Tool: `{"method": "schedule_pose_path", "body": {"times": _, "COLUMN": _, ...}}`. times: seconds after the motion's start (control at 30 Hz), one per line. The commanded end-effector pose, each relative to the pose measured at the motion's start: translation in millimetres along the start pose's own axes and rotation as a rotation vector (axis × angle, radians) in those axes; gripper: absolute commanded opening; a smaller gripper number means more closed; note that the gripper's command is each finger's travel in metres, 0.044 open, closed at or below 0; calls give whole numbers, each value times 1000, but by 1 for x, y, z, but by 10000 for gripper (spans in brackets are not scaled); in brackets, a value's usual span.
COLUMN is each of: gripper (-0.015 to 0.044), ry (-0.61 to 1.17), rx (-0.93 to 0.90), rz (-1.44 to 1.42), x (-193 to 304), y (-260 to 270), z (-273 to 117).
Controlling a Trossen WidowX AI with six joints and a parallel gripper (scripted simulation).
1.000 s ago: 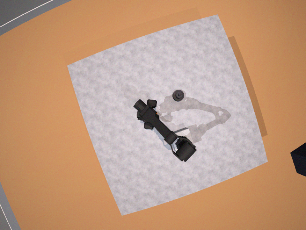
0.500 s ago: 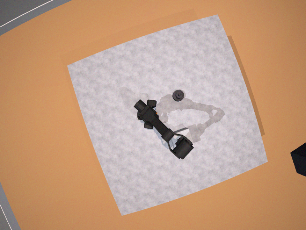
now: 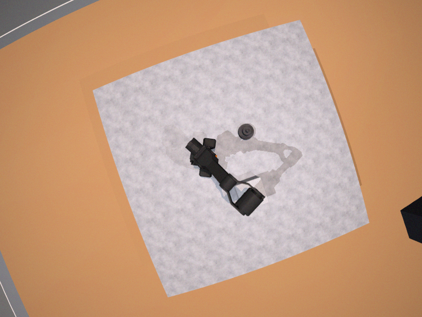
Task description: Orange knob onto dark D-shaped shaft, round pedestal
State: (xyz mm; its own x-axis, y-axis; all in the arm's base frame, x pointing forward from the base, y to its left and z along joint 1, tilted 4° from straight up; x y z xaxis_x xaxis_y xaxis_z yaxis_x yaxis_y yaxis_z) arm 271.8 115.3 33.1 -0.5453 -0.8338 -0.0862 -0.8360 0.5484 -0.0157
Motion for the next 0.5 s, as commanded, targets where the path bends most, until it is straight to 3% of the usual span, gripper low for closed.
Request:
{"method": "schedule_pose_path", "body": {"times": 0.0, "gripper": 361, "ry": 7, "rx": -11, "rz": 4, "x": 1, "y": 2, "z": 5}}
{"method": "schedule_pose_path", "body": {"times": 0.17, "gripper": 240, "ry": 7, "rx": -11, "rz": 4, "x": 1, "y": 2, "z": 5}}
{"method": "schedule_pose_path", "body": {"times": 0.47, "gripper": 240, "ry": 7, "rx": -11, "rz": 4, "x": 1, "y": 2, "z": 5}}
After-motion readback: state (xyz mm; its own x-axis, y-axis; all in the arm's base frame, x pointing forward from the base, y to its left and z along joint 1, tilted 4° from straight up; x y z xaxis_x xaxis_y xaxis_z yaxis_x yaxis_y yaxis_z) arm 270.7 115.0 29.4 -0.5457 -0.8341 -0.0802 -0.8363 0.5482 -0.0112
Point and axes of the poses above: the point midway between the two fingers, 35 mm back from their tips, its own z axis out along the fingers, its own y axis across the jaws, x = y × z, the point moved 5 cm from there along -z, back along the fingers
